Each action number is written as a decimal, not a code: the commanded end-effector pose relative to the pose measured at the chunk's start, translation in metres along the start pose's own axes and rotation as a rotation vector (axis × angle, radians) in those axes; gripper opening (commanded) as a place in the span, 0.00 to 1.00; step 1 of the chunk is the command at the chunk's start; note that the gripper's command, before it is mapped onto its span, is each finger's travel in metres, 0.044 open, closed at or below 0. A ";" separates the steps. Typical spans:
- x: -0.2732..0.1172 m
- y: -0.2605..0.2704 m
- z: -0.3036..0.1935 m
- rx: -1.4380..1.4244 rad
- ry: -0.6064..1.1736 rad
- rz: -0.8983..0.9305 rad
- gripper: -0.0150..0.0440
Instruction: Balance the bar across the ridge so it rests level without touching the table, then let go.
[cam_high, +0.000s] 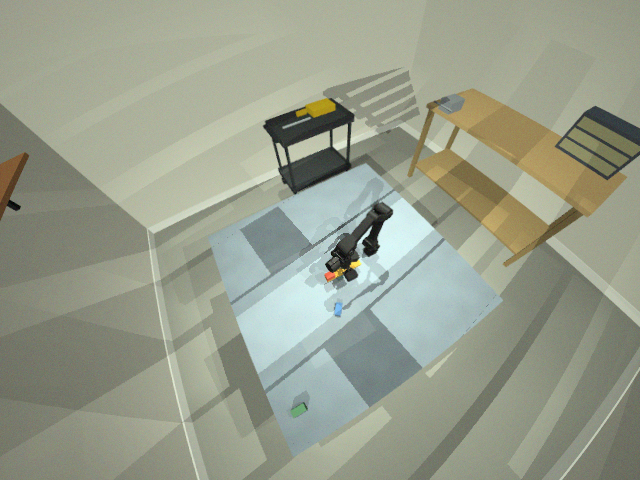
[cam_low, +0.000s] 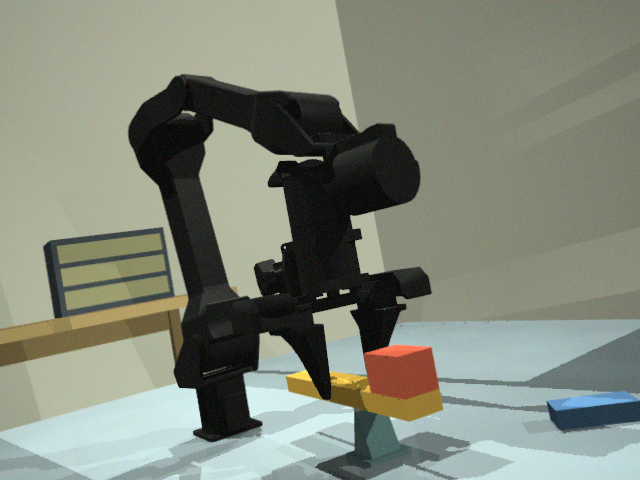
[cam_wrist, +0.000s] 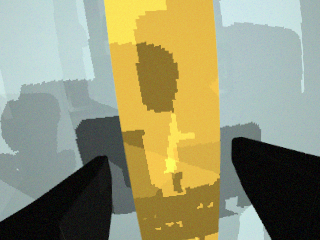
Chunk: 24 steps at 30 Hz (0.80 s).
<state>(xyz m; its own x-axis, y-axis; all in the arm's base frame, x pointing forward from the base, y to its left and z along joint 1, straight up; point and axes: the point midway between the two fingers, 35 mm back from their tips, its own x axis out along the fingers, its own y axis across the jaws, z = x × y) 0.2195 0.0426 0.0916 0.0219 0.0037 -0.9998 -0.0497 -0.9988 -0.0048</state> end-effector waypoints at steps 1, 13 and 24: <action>0.000 0.000 0.000 0.000 0.000 -0.001 0.79; -0.044 -0.001 -0.005 0.000 0.000 -0.001 1.00; -0.100 0.000 0.000 0.000 0.000 0.000 1.00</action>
<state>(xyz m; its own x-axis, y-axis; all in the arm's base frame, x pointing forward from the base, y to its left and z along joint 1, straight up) 0.2184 0.0424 0.1895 0.0260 0.0052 -0.9996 -0.0495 -0.9988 -0.0065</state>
